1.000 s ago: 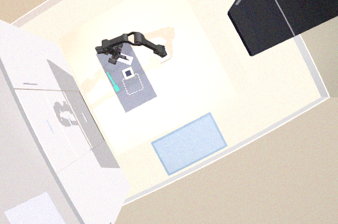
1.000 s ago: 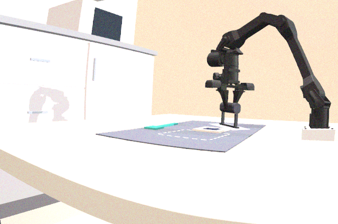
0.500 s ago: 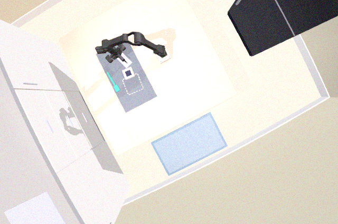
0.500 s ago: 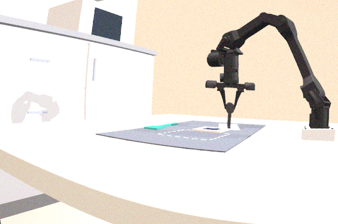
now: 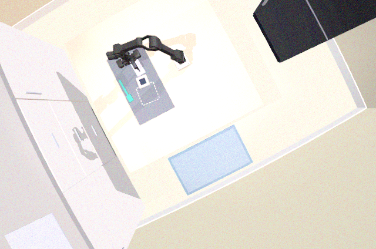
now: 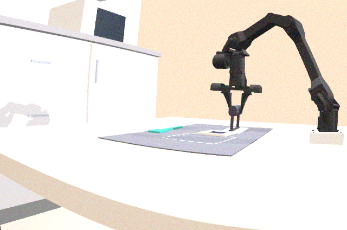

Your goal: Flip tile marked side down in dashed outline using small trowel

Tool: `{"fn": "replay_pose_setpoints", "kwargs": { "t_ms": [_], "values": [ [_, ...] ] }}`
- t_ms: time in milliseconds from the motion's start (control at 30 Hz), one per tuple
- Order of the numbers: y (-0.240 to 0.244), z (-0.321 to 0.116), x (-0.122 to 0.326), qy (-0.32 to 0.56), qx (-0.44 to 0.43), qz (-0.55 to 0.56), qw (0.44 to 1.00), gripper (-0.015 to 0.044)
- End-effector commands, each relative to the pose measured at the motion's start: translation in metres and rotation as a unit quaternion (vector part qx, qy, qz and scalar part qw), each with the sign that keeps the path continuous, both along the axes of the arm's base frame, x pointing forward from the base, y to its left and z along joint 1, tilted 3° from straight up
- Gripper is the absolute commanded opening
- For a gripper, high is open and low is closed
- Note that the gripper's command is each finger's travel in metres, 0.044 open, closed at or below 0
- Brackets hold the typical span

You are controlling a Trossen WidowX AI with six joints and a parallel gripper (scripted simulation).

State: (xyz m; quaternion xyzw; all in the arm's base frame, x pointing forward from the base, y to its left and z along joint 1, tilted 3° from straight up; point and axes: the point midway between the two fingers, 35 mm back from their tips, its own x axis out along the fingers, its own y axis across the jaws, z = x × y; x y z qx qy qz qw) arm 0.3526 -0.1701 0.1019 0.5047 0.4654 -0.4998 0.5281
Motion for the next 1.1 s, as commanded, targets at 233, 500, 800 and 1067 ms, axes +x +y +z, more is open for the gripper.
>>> {"fn": "replay_pose_setpoints", "kwargs": {
  "t_ms": [233, 500, 800, 1067],
  "values": [
    [0.0, 0.0, 0.0, 0.0, 0.001, -0.003, 1.0, 0.027],
    [0.0, 0.0, 0.0, 0.0, 0.001, -0.003, 1.0, 0.027],
    [0.004, 0.042, -0.006, 0.0, 0.002, -0.013, 1.0, 0.027],
    [0.004, 0.044, -0.006, 0.001, 0.001, -0.003, 1.0, 0.027]
  ]
}}
